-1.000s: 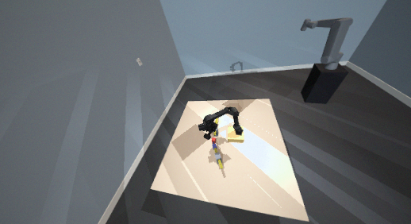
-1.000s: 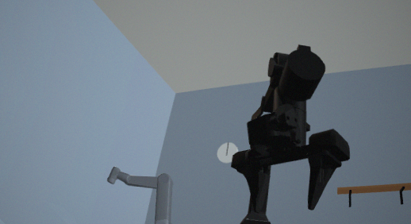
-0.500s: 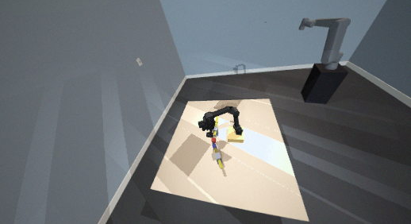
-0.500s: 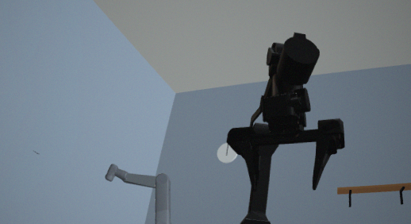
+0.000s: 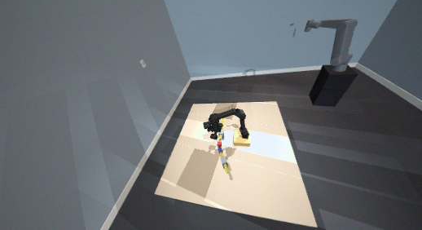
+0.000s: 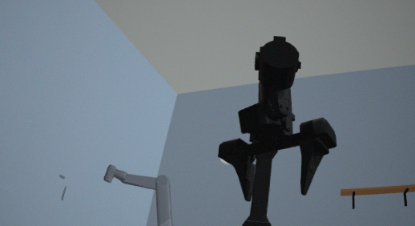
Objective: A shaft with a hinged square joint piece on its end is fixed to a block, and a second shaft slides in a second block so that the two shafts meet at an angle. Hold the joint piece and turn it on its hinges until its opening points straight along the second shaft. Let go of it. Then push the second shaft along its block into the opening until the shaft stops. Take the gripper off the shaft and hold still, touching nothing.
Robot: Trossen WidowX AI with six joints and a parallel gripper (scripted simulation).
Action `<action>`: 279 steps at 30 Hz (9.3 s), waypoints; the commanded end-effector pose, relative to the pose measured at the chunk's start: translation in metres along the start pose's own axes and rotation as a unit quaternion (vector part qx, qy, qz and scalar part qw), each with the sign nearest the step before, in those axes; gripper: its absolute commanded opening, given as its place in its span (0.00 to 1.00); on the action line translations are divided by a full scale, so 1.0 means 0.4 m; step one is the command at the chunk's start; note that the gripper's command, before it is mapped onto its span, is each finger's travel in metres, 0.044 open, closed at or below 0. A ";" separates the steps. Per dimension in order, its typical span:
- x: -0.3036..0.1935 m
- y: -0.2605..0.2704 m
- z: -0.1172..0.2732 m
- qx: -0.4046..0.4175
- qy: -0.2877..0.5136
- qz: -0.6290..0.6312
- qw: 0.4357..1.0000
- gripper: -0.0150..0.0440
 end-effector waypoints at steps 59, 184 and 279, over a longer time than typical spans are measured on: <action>0.022 -0.329 -0.116 0.167 0.061 -0.483 0.857 1.00; -0.012 -0.783 -0.321 0.023 -0.095 -0.613 0.784 0.87; 0.003 -0.760 -0.320 -0.021 -0.041 -0.617 0.786 0.25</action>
Point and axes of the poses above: the point midway between the two fingers, 35 mm back from their tips, its own z axis back along the fingers, its own y axis across the jaws, x = y × z, the point moved 4 cm from there along z, back along the fingers, and after that the axes turned 13 degrees about z, right-handed, at the moved point
